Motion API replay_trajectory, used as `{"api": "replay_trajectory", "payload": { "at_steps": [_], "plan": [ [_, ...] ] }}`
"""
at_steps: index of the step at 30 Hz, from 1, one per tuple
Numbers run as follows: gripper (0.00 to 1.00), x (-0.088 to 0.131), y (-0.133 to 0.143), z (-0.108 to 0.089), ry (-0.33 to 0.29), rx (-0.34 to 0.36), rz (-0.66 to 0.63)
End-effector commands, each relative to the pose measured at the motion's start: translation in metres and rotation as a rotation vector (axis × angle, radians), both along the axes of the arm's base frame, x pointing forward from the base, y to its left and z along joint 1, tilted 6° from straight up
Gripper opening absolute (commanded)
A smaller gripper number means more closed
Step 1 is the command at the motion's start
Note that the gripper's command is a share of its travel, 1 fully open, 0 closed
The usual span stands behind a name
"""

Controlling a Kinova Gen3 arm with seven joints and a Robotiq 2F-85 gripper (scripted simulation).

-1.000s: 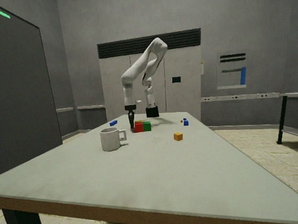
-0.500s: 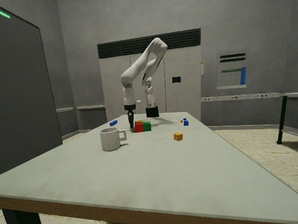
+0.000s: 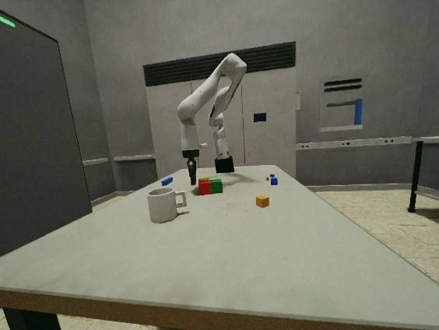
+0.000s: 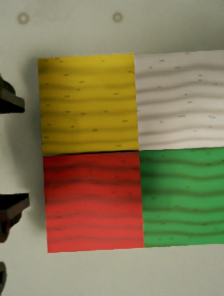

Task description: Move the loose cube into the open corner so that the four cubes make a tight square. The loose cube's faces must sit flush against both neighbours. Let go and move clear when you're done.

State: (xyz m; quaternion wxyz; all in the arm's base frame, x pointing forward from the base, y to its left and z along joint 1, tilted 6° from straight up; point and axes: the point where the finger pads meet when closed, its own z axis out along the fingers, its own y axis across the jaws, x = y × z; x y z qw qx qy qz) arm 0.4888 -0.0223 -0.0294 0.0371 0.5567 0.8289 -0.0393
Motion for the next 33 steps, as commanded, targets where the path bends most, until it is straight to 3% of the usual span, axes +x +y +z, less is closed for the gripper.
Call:
{"api": "replay_trajectory", "payload": {
  "at_steps": [1,13,33],
  "plan": [
    [0.56,0.002,0.003,0.009,-0.006,0.003,0.003],
    [0.56,0.001,0.006,0.044,-0.006,0.003,0.003],
    [0.56,0.0,0.009,0.072,-0.006,0.003,0.003]
  ]
}}
